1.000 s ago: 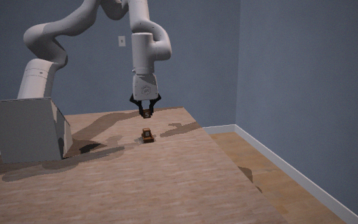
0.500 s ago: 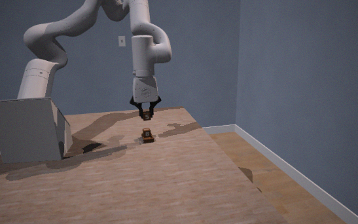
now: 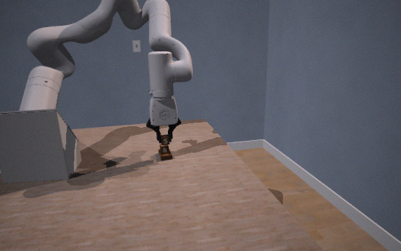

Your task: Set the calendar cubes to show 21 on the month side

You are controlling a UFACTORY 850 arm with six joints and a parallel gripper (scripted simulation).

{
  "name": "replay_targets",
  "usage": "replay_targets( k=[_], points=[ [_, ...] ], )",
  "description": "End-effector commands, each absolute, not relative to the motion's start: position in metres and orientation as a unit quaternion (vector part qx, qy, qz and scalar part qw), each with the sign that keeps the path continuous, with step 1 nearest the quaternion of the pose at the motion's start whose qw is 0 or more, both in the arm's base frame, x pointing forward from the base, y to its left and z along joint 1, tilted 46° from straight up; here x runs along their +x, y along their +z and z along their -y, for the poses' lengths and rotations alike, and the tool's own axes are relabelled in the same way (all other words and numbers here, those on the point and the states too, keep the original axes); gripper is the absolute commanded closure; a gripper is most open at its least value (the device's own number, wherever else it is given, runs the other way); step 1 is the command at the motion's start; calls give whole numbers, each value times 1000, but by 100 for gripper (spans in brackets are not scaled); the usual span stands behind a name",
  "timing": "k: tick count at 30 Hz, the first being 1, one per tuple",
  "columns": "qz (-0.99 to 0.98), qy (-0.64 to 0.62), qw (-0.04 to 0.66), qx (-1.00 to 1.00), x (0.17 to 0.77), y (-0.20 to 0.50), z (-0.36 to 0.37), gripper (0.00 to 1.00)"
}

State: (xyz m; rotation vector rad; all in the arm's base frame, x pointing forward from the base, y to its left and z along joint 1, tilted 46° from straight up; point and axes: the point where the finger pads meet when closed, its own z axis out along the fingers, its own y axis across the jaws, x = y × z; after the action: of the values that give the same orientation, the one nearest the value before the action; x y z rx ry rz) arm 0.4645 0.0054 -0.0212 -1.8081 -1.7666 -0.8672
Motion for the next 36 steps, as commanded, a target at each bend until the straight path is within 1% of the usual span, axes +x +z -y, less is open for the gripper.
replay_targets(
  k=[1,36],
  points=[
    [643,-316,231,-658,466,-24,-8,71],
    [643,-316,231,-658,467,-30,-14,71]
  ],
)
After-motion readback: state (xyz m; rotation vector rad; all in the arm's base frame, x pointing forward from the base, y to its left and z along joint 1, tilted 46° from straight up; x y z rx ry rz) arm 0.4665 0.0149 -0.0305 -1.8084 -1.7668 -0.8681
